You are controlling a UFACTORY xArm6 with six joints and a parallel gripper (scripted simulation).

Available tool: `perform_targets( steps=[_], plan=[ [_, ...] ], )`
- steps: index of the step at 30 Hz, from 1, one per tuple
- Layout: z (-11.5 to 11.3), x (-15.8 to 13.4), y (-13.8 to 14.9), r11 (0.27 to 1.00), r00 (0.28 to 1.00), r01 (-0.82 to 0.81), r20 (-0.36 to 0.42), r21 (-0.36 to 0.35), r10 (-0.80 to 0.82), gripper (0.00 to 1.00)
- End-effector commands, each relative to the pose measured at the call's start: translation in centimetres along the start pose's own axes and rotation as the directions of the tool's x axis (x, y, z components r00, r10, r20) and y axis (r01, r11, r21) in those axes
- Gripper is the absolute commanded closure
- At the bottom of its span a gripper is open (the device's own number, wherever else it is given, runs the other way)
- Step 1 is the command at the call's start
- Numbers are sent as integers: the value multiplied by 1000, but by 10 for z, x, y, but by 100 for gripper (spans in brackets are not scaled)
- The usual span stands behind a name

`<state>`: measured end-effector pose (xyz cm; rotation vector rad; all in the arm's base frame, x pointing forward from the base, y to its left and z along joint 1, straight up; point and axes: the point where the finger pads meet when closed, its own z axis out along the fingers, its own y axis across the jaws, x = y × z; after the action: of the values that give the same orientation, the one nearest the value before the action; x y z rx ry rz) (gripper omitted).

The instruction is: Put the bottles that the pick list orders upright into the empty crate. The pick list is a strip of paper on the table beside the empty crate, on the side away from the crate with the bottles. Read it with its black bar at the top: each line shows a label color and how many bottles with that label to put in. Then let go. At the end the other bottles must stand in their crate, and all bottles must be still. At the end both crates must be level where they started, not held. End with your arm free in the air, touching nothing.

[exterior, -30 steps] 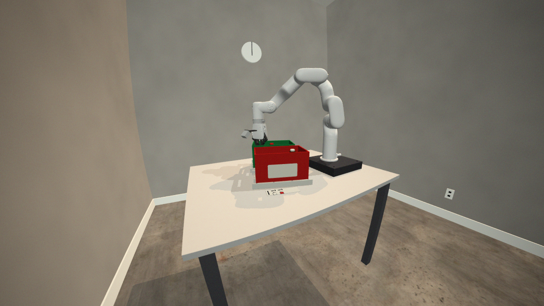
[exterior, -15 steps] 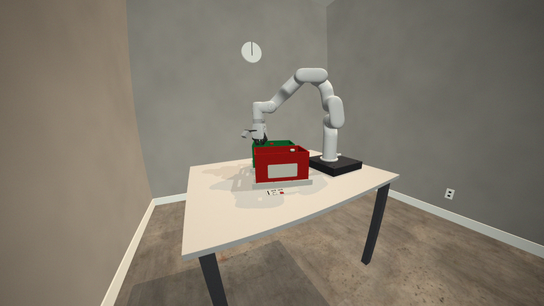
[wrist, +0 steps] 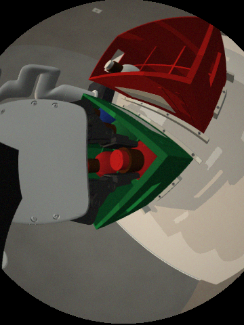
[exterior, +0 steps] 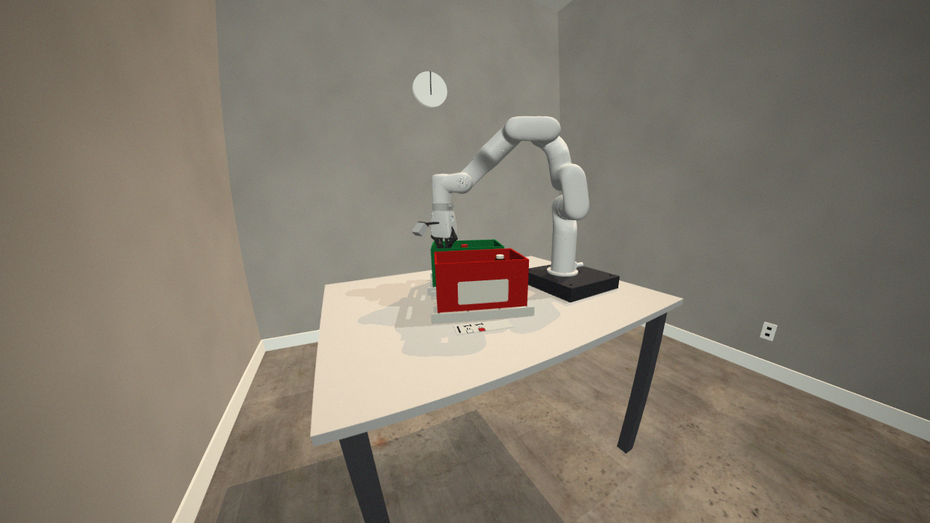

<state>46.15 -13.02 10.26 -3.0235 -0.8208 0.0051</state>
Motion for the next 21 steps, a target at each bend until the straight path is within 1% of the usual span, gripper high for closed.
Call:
perform_targets(
  steps=[1, 21],
  plan=[
    [-8, 1, 1, 1000, 1000, 0, -5, -5, 0, 100],
    [-38, 1, 1, 1000, 1000, 0, -5, -5, 0, 100]
  ],
)
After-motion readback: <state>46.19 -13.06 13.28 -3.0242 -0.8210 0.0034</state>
